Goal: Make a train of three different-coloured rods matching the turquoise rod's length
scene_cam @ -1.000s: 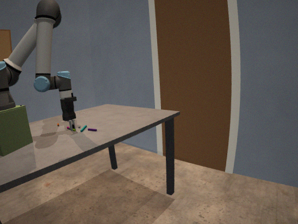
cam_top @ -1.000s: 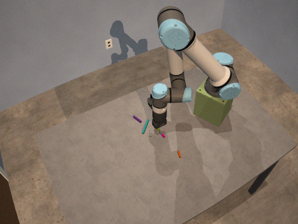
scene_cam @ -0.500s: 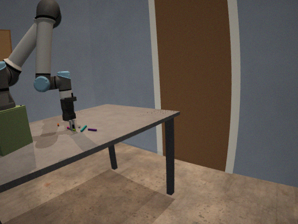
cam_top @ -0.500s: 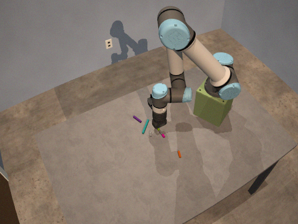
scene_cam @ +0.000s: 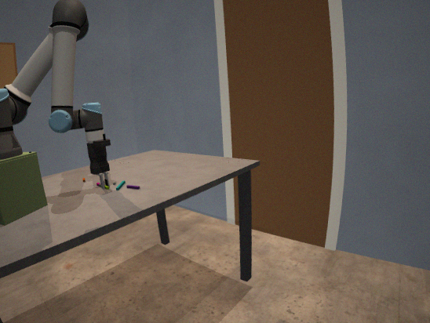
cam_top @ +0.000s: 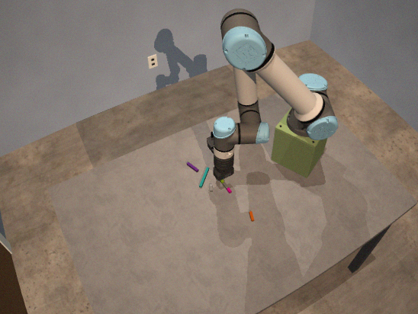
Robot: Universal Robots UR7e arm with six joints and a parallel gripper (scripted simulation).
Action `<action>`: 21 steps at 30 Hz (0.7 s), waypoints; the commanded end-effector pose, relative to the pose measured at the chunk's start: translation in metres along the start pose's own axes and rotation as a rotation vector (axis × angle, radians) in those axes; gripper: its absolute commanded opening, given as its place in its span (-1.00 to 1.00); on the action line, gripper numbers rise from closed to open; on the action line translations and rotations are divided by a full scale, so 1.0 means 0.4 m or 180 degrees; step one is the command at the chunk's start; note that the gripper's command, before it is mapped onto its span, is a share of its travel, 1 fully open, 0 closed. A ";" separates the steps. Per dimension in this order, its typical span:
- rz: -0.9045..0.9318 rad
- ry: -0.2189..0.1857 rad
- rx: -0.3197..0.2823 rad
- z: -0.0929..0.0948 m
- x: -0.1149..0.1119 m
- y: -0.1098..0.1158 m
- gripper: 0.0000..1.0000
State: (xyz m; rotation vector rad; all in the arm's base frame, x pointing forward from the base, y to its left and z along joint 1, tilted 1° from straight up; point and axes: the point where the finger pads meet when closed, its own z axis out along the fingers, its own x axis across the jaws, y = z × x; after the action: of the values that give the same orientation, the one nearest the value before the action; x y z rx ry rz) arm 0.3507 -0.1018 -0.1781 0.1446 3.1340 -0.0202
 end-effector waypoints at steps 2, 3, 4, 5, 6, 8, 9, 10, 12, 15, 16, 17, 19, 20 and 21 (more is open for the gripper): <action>0.0000 -0.0003 0.0002 -0.001 -0.001 0.000 -0.04; 0.0000 -0.0003 0.0002 -0.001 -0.001 0.000 -0.04; 0.0000 -0.0003 0.0002 -0.001 -0.001 0.000 -0.04; 0.0000 -0.0003 0.0002 -0.001 -0.001 0.000 -0.04; 0.0000 -0.0003 0.0002 -0.001 -0.001 0.000 -0.04; 0.0000 -0.0003 0.0002 -0.001 -0.001 0.000 0.07; 0.0000 -0.0003 0.0002 -0.001 -0.001 0.000 0.07; 0.0000 -0.0003 0.0002 -0.001 -0.001 0.000 0.07; 0.0000 -0.0003 0.0002 -0.001 -0.001 0.000 0.07; 0.0000 -0.0003 0.0002 -0.001 -0.001 0.000 0.07; 0.0000 -0.0003 0.0002 -0.001 -0.001 0.000 0.07; 0.0000 -0.0003 0.0002 -0.001 -0.001 0.000 0.07; 0.0000 -0.0003 0.0002 -0.002 -0.001 0.000 0.07; 0.0000 -0.0003 0.0002 -0.003 -0.001 0.000 0.07; 0.0000 -0.0003 0.0002 -0.004 -0.001 0.000 0.07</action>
State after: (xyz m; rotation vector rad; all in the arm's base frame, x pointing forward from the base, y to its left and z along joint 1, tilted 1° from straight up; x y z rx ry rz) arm 0.3507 -0.1018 -0.1779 0.1446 3.1341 -0.0201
